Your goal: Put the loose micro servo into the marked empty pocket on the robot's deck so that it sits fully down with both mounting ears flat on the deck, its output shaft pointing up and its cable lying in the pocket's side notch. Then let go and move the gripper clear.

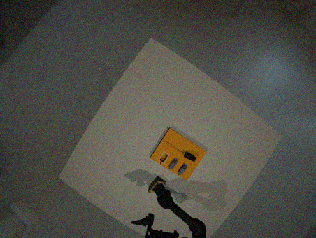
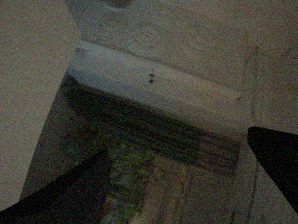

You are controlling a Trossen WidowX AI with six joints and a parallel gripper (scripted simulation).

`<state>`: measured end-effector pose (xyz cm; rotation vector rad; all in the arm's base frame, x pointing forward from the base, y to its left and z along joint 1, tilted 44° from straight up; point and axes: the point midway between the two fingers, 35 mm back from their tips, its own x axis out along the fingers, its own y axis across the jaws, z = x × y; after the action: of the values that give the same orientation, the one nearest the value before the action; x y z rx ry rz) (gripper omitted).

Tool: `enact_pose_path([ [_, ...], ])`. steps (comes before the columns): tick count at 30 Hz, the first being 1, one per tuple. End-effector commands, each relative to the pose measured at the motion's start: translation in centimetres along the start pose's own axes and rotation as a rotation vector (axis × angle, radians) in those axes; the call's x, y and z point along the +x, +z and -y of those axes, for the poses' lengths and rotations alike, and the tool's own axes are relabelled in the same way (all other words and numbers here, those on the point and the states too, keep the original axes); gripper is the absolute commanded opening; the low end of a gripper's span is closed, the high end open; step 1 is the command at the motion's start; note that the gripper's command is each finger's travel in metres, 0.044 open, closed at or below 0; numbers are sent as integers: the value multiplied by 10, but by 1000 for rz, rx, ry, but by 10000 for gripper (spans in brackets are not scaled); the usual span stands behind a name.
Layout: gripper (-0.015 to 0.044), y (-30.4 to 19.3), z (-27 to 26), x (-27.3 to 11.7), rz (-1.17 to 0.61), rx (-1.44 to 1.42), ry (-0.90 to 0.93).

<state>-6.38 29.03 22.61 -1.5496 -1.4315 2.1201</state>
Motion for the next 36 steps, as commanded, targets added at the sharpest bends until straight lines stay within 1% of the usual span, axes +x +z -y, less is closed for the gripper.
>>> enact_pose_path([
  [1, 426, 0, 0, 0, -1, 3, 1],
  [2, 440, -1, -1, 0, -3, 8, 2],
  [7, 440, -10, -5, 0, -28, 98, 24],
  [21, 440, -51, -30, -2, -169, 549, 116],
  [25, 440, -60, -37, -3, -201, 637, 130],
  [36, 440, -88, -61, -9, -332, 991, 167],
])
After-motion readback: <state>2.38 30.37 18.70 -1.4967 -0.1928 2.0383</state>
